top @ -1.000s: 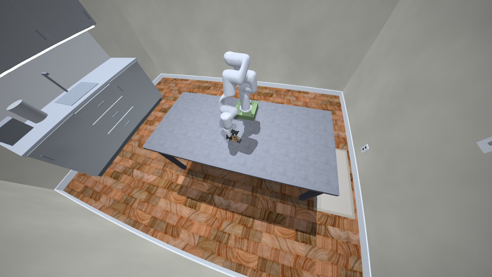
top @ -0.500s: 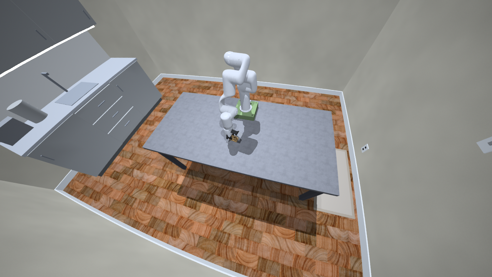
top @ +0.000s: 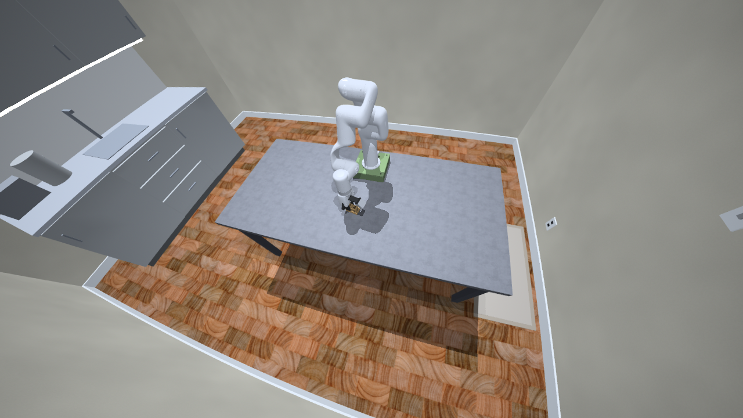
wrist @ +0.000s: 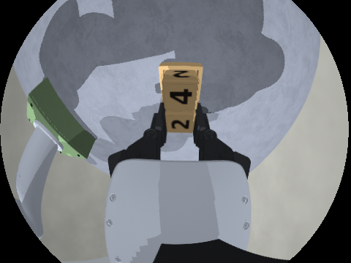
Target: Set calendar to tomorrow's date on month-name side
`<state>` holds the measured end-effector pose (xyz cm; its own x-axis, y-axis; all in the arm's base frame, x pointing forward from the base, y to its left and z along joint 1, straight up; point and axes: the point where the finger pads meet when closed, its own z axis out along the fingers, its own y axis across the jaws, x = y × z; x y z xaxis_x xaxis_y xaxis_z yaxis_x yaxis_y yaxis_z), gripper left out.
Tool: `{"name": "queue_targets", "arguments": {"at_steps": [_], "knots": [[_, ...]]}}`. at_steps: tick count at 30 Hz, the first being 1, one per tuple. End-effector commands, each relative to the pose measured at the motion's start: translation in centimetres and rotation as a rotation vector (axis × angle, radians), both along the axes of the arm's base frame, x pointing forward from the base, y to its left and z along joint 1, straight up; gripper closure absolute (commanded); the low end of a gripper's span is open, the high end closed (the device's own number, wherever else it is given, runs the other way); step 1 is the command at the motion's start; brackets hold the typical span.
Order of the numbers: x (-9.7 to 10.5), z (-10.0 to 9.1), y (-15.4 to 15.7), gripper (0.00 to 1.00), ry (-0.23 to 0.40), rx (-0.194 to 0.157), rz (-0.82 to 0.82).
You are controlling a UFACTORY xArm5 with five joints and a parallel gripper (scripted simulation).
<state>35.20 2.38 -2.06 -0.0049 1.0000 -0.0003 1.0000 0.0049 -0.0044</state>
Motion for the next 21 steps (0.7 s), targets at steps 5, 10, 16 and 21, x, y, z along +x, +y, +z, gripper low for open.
{"name": "queue_targets", "arguments": {"at_steps": [5,10,16,21], "knots": [[0.12,0.08,0.01,0.71,-0.003,0.000,0.000],[0.12,0.08,0.01,0.71,-0.003,0.000,0.000],[0.12,0.08,0.01,0.71,-0.003,0.000,0.000],[0.12,0.08,0.01,0.63,-0.003,0.000,0.000]]}}
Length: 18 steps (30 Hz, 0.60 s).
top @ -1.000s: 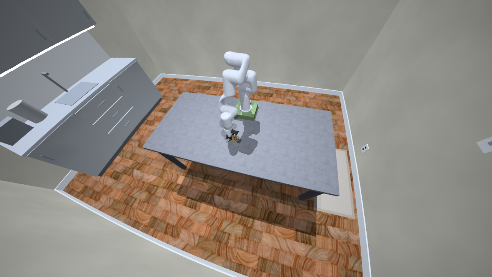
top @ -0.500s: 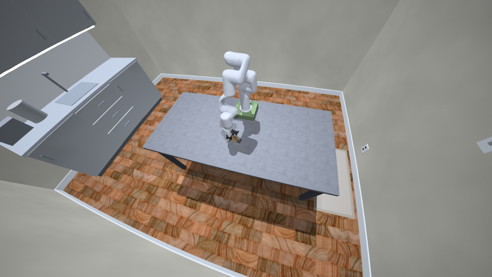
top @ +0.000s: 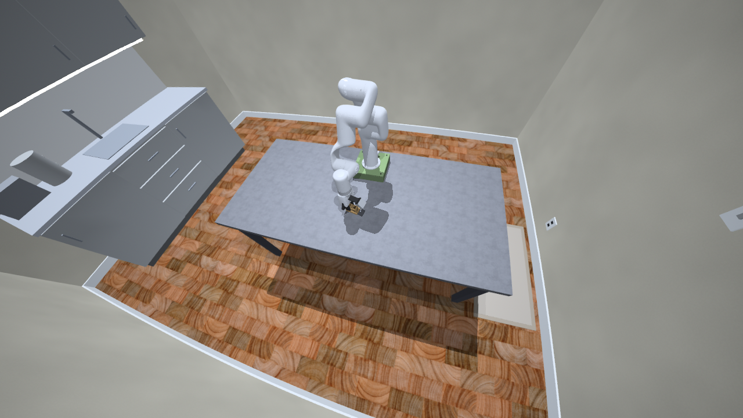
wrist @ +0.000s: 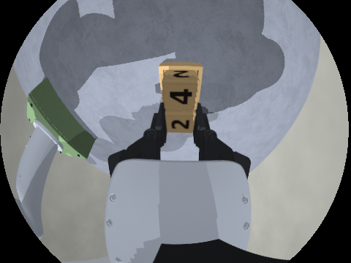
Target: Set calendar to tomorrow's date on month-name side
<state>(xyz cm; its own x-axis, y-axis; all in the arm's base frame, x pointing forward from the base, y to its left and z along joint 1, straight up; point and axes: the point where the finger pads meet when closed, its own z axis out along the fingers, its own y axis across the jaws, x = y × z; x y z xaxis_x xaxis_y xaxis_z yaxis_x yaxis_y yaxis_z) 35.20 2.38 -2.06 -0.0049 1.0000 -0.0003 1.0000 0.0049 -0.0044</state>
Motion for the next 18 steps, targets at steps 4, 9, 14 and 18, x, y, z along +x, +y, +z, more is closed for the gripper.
{"name": "queue_targets", "arguments": {"at_steps": [4,9,14,18], "knots": [[0.12,0.08,0.01,0.63,-0.003,0.000,0.000],[0.12,0.08,0.01,0.55,-0.003,0.000,0.000],[0.12,0.08,0.01,0.51,-0.003,0.000,0.000],[0.12,0.08,0.01,0.51,-0.003,0.000,0.000]]}}
